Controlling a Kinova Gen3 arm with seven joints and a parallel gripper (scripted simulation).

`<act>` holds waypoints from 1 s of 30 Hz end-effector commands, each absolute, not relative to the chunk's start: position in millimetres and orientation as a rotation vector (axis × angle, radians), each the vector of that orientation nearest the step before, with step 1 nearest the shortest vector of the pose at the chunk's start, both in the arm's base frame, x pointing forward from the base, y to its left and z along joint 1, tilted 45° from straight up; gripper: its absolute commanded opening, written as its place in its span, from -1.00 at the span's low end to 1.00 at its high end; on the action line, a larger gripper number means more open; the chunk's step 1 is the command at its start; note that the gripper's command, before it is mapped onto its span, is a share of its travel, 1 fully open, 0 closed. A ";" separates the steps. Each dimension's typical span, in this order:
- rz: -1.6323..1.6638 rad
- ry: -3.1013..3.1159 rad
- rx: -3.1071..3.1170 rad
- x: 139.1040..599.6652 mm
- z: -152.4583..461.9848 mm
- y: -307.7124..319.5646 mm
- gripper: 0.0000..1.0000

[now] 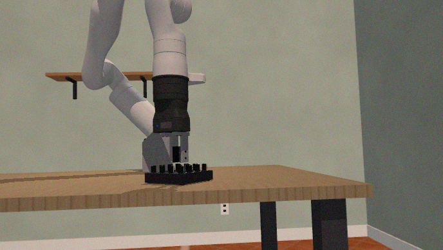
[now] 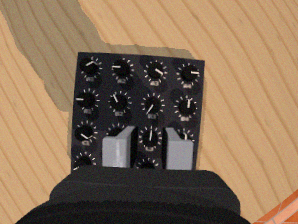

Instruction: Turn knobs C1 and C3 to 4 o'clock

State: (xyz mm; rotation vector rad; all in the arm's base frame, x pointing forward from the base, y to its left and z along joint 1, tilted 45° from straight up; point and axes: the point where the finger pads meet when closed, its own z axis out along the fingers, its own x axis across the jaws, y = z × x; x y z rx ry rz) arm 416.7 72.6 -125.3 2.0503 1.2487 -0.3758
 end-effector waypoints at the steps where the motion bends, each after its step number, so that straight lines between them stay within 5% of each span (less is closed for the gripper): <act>1: -0.373 1.259 2.043 420.8 -123.9 72.7 -0.07; 30: -0.377 1.257 2.043 420.8 -132.6 62.3 -0.07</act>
